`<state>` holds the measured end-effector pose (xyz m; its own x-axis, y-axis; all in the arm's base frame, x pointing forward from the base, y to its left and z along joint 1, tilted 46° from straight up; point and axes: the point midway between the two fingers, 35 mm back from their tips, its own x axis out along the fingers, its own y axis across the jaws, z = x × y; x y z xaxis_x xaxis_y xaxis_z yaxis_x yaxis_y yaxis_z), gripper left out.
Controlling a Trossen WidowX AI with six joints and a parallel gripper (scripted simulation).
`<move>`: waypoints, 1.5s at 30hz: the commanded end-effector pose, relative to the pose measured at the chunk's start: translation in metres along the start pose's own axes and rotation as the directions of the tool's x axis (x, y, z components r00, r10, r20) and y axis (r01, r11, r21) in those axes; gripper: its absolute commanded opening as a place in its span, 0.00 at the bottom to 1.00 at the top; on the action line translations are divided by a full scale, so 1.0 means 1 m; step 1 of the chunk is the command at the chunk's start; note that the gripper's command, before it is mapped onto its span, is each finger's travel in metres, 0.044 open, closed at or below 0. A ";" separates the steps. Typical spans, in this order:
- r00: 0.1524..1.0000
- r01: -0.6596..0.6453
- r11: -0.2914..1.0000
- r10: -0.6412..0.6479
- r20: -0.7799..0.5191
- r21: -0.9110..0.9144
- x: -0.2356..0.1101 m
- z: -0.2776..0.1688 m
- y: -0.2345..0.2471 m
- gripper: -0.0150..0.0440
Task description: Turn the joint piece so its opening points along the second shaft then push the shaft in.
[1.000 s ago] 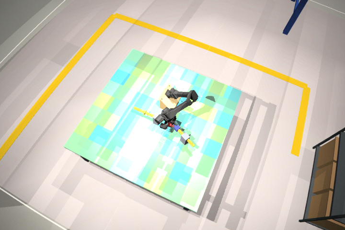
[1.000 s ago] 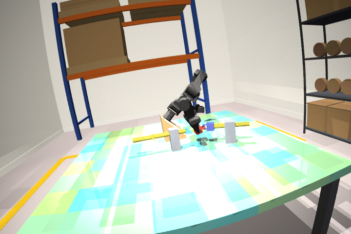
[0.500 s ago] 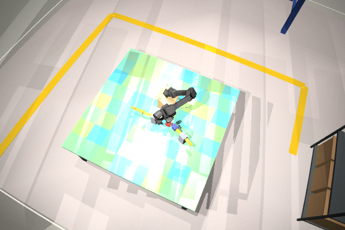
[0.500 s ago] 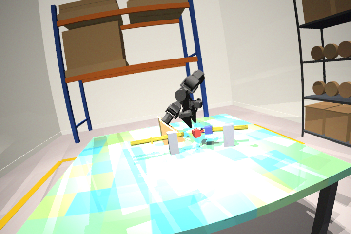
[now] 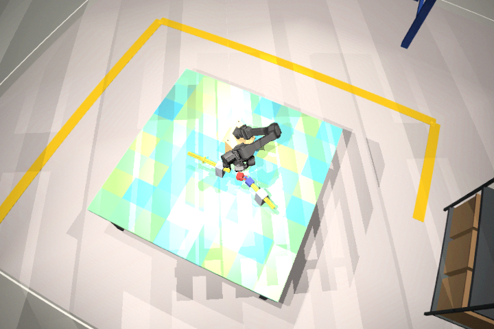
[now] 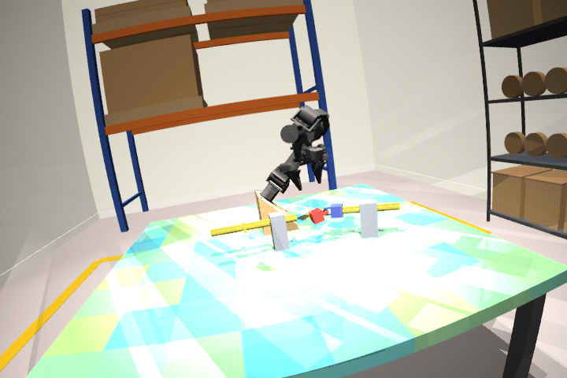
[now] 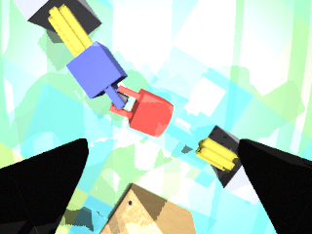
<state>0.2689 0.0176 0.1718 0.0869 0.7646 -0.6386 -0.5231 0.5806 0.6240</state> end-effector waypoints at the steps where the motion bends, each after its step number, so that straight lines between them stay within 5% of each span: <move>1: 1.000 0.025 0.993 -0.025 -0.004 0.116 -0.015 0.000 0.005 1.00; 26: 0.993 0.079 0.855 -0.021 -0.117 0.512 0.015 -0.035 -0.057 1.00; 45: 0.995 0.081 0.428 0.020 -0.099 0.900 0.024 -0.036 -0.058 1.00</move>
<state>0.2705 -0.0094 0.1066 -0.0049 0.7368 -0.6761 0.4733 0.5973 0.6475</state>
